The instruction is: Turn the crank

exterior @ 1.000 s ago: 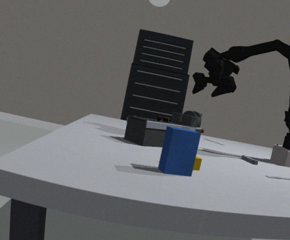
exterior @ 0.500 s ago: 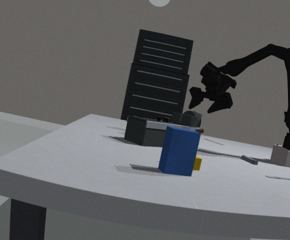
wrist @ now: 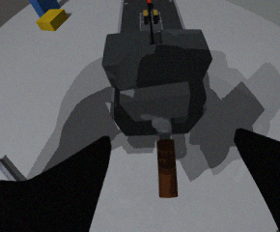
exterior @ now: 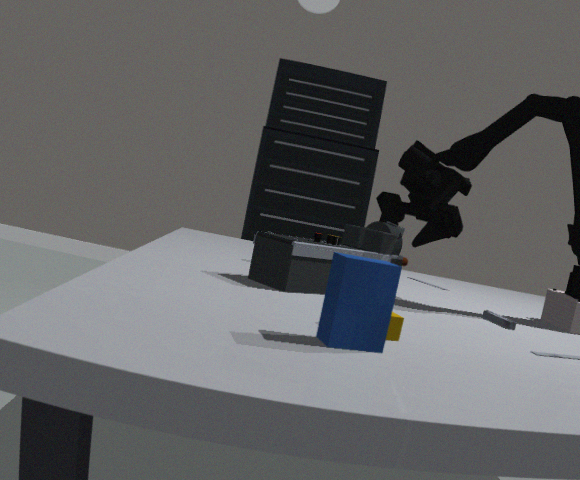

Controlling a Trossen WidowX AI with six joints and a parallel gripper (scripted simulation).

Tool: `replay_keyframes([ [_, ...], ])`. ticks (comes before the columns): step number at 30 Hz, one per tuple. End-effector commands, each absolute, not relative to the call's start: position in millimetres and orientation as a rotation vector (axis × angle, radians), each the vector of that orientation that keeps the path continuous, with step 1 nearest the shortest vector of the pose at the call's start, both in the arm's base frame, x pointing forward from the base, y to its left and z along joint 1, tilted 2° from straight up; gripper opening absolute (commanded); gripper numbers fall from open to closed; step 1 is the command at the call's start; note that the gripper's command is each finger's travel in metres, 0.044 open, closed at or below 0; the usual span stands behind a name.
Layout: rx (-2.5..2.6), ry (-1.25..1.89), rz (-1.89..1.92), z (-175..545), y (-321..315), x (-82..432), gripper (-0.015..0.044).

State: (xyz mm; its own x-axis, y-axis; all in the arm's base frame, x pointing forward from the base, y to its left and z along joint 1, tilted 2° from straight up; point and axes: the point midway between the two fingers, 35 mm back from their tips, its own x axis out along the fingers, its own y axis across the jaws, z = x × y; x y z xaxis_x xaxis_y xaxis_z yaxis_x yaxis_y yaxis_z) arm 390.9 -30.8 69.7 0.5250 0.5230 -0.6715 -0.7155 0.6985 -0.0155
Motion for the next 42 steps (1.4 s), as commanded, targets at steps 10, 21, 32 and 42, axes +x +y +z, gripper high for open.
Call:
replay_keyframes([
  [10,-0.294,0.698,0.759,44,-29,391,0.044],
  [21,-0.294,0.698,0.759,26,-29,391,0.044],
  [32,-0.293,0.698,0.759,9,-28,390,0.044],
  [42,-0.293,0.698,0.759,9,-27,390,0.0204],
])
